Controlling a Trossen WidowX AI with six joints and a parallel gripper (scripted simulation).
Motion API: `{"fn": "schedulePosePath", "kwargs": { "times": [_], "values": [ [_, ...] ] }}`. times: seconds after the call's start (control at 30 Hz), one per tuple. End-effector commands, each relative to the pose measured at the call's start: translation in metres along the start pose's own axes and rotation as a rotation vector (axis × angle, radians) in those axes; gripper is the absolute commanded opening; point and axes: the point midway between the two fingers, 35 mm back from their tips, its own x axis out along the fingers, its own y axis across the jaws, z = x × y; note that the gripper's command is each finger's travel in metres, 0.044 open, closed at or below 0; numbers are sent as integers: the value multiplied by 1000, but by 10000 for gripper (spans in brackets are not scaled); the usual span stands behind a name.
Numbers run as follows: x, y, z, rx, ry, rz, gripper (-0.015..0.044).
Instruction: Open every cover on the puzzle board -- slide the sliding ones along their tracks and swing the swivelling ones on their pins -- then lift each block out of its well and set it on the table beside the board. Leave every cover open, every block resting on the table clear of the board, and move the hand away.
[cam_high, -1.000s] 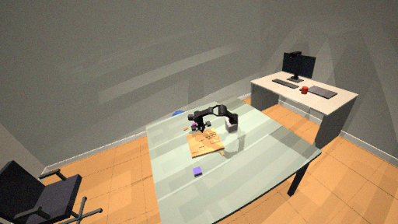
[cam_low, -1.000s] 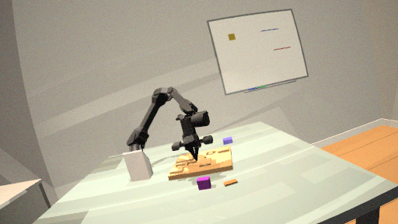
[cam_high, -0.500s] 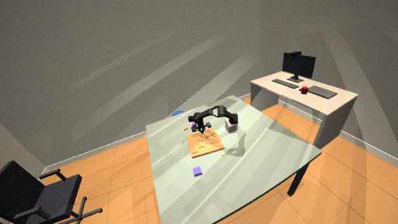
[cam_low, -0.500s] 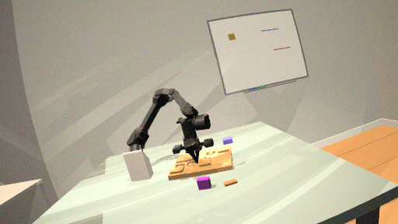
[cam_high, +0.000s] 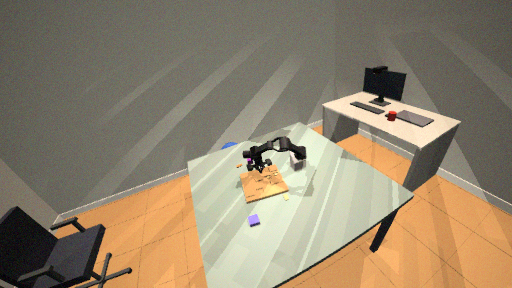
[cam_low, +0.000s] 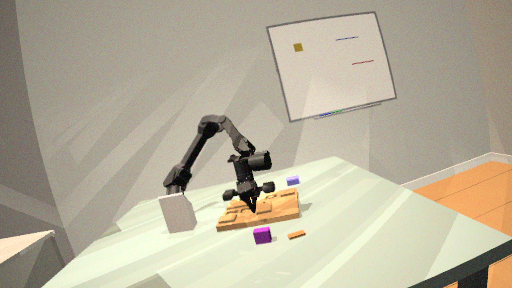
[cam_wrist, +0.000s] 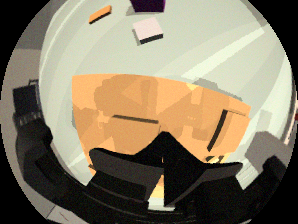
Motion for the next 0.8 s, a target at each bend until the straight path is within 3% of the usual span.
{"fn": "schedulePosePath", "kwargs": {
  "times": [0.0, 0.77],
  "values": [
    [2, 0, 0, 8, 4, -2, 0],
    [1, 25, 6, 7, 4, 0, 0]
  ]
}}
